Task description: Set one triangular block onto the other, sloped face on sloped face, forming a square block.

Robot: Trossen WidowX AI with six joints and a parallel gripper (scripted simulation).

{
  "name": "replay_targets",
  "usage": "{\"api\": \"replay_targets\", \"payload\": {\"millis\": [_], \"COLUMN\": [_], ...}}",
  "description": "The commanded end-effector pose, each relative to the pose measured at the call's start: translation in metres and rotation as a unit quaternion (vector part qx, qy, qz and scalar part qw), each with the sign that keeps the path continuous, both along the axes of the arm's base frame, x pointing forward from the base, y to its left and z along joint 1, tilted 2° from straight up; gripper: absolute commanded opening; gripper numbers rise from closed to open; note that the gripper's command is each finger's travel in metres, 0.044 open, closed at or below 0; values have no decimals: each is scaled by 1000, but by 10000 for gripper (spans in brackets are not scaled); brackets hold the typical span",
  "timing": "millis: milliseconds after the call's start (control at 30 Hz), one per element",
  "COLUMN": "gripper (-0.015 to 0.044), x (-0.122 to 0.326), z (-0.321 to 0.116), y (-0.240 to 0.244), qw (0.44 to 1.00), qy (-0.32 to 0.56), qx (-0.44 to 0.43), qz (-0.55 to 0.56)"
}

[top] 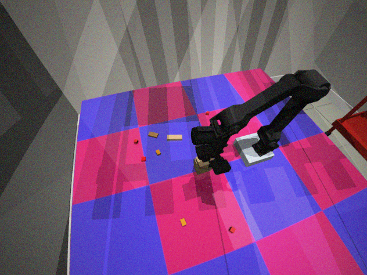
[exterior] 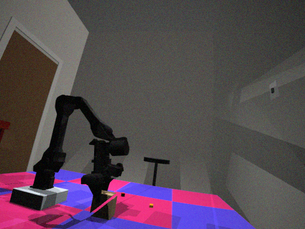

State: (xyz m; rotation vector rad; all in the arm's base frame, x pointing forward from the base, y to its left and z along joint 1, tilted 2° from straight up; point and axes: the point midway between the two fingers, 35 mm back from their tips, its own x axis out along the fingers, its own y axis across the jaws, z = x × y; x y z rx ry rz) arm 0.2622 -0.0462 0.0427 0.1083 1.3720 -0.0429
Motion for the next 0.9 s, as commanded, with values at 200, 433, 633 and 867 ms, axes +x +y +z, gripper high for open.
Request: {"api": "replay_targets", "payload": {"millis": [200, 433, 633, 867], "gripper": [0, 0, 0, 0], "x": [3, 4, 4, 4], "z": [-6, -7, -8, -8], "y": [1, 1, 1, 1], "qw": [1000, 1000, 1000, 1000], "qy": [-3, -3, -3, -3], "qx": [3, 3, 3, 4], "qz": [-2, -2, -2, -1]}}
